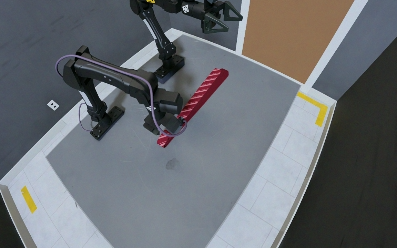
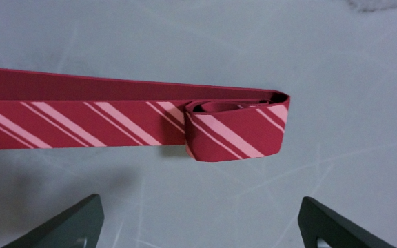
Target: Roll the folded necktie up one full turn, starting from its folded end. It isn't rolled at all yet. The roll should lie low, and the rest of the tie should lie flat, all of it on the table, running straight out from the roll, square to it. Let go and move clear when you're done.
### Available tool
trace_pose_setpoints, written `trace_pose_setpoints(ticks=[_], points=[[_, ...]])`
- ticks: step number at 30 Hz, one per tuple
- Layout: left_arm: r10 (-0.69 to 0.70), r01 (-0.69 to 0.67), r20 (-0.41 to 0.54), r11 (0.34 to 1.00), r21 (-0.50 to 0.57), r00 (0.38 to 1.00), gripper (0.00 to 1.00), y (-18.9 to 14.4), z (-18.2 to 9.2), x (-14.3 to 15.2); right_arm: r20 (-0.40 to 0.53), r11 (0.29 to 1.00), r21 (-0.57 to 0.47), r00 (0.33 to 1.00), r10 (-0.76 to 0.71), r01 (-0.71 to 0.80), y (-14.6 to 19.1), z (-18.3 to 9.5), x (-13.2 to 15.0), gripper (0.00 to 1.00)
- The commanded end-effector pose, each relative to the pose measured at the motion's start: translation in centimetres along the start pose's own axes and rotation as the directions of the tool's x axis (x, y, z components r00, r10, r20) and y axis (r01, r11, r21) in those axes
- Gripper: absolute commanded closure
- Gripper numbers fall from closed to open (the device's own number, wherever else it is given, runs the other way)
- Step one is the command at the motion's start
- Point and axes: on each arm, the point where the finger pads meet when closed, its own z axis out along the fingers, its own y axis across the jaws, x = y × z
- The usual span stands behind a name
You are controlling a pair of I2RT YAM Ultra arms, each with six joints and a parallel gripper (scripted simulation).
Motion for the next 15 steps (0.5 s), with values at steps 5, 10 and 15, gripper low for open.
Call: trace_pose_setpoints(ticks=[5,10,15], points=[[-0.012,0.012,0.048,1.000,0.011,0.999,0.00,-0.1,-0.2,-2.1,0.041,1.000,0.029,0.999,0.001,-0.002,-1.2,-0.2,-0.5,0.10],[-0.012,0.012,0.048,1.000,0.011,0.999,0.00,-0.1,-0.2,-2.1,0.041,0.999,0.050,0.999,0.001,-0.003,-1.9,0.1,-0.5,0.10],[-0.012,0.012,0.048,1.000,0.011,0.999,0.00,-0.1,-0.2,-2.1,0.040,0.998,0.063,0.999,0.001,-0.004,-2.2,0.3,-0.5,0.10]])
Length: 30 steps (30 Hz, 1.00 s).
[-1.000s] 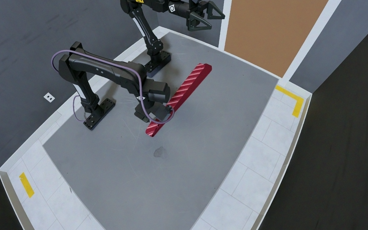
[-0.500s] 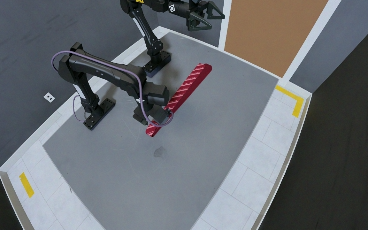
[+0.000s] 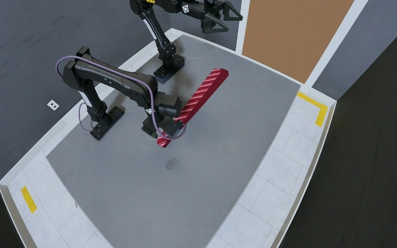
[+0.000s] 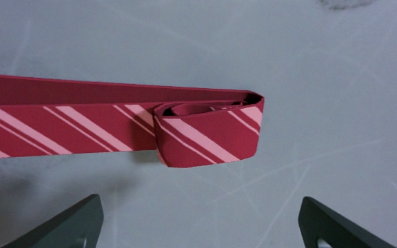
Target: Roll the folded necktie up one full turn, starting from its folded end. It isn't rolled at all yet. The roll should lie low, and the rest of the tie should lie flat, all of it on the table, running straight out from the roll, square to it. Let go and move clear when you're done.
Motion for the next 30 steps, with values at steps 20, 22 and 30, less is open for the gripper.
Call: trace_pose_setpoints(ticks=[20,22,30], points=[[-0.012,0.012,0.048,1.000,0.011,0.999,0.00,-0.1,-0.2,-2.1,0.043,0.997,0.082,0.999,0.006,-0.010,-2.8,0.8,-0.6,0.10],[-0.012,0.012,0.048,1.000,0.011,0.999,0.00,-0.1,-0.2,-2.1,0.043,0.996,0.089,0.999,0.006,-0.010,-3.0,0.9,-0.6,0.10],[-0.012,0.012,0.048,1.000,0.011,0.999,0.00,-0.1,-0.2,-2.1,0.043,0.994,0.112,0.999,0.006,-0.011,-3.7,1.3,-0.6,0.10]])
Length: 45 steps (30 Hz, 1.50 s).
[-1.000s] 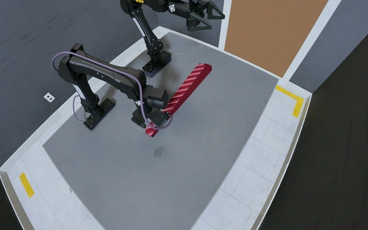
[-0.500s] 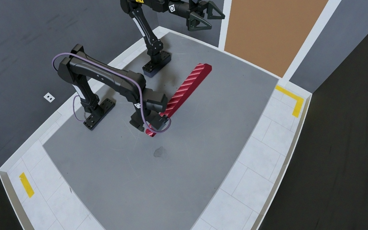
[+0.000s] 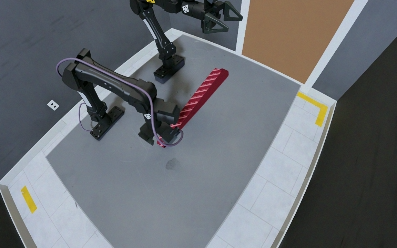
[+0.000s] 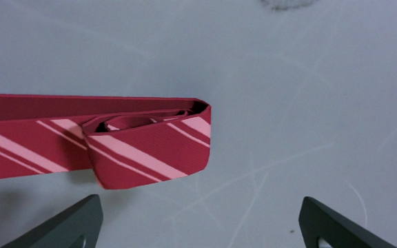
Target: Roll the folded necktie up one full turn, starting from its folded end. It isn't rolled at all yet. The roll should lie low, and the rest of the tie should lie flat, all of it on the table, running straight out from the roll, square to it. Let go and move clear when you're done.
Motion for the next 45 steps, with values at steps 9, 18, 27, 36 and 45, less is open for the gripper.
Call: trace_pose_setpoints(ticks=[9,18,27,36,45], points=[[-0.012,0.012,0.048,1.000,0.011,0.999,0.00,-0.1,-0.2,-2.1,0.037,1.000,0.027,0.999,0.007,-0.008,-1.0,0.0,-0.6,0.10],[-0.012,0.012,0.048,1.000,0.011,0.999,0.00,-0.1,-0.2,-2.1,0.037,0.999,0.034,0.999,0.007,-0.008,-1.2,0.2,-0.6,0.10],[-0.012,0.012,0.048,1.000,0.011,0.999,0.00,-0.1,-0.2,-2.1,0.037,0.999,0.034,0.999,0.007,-0.008,-1.2,0.2,-0.6,0.10],[-0.012,0.012,0.048,1.000,0.011,0.999,0.00,-0.1,-0.2,-2.1,0.037,0.999,0.034,0.999,0.007,-0.008,-1.2,0.2,-0.6,0.10],[-0.012,0.012,0.048,1.000,0.011,0.999,0.00,-0.1,-0.2,-2.1,0.037,0.999,0.043,0.999,-0.001,-0.001,0.9,0.5,-0.2,0.56]])
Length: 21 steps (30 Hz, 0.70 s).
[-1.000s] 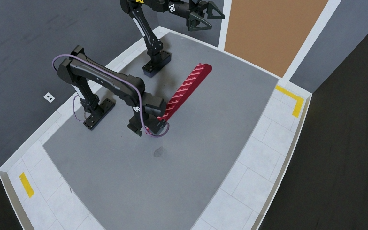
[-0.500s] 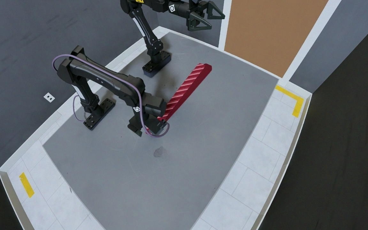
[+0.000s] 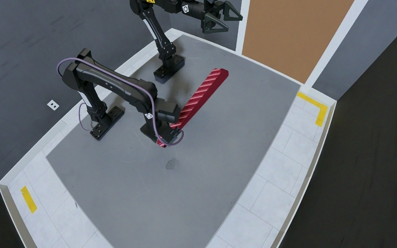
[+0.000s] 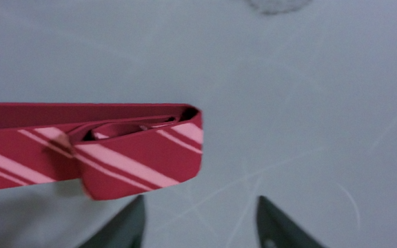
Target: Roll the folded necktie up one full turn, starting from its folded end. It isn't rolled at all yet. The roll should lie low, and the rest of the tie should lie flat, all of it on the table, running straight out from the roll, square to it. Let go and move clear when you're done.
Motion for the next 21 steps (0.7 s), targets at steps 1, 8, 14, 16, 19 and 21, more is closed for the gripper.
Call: trace_pose_setpoints(ticks=[1,8,14,16,19,21], points=[[-0.012,0.012,0.048,1.000,0.011,0.999,0.00,-0.1,-0.2,-2.1,0.019,1.000,0.009,1.000,0.000,-0.001,1.3,0.1,-0.1,0.61],[-0.012,0.012,0.048,1.000,0.011,0.999,0.00,-0.1,-0.2,-2.1,0.019,1.000,0.015,1.000,0.000,-0.001,2.9,0.1,-0.1,0.96],[-0.012,0.012,0.048,1.000,0.011,0.999,0.00,-0.1,-0.2,-2.1,0.019,1.000,0.015,1.000,0.000,-0.001,3.0,0.5,-0.1,0.96],[-0.012,0.012,0.048,1.000,0.011,0.999,0.00,-0.1,-0.2,-2.1,0.019,1.000,0.015,1.000,0.000,-0.001,3.0,0.6,-0.1,0.96],[-0.012,0.012,0.048,1.000,0.011,0.999,0.00,-0.1,-0.2,-2.1,0.019,1.000,0.015,1.000,0.000,-0.001,3.0,0.8,-0.1,0.96],[-0.012,0.012,0.048,1.000,0.011,0.999,0.00,-0.1,-0.2,-2.1,0.019,1.000,0.015,1.000,0.000,-0.001,3.0,1.0,-0.1,0.96]])
